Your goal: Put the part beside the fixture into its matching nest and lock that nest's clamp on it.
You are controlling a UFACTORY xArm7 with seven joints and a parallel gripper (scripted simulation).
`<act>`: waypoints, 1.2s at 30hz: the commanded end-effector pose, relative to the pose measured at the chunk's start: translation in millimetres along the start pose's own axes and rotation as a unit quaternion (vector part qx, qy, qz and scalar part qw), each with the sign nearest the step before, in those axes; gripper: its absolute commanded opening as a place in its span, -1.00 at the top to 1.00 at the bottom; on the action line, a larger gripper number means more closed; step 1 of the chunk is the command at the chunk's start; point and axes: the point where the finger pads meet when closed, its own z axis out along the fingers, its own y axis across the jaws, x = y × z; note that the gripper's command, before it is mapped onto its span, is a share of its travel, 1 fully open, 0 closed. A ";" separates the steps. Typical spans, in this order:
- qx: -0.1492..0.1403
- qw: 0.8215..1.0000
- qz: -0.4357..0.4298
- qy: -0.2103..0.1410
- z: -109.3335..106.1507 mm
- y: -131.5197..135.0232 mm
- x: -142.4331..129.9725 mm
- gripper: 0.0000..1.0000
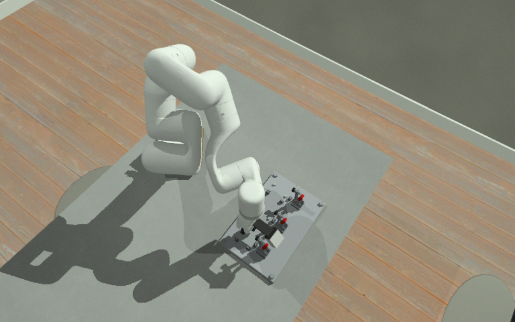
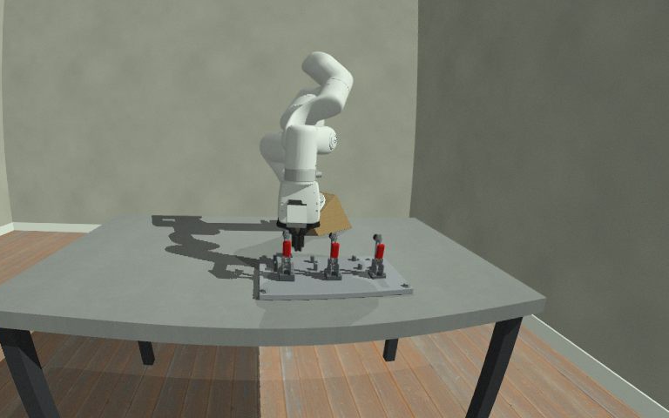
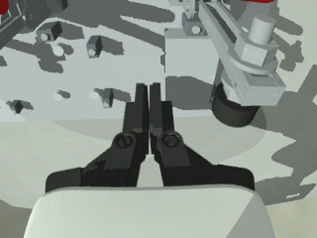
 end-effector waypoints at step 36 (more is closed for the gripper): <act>0.000 1.000 0.000 0.001 34.2 -5.5 1.1 1.00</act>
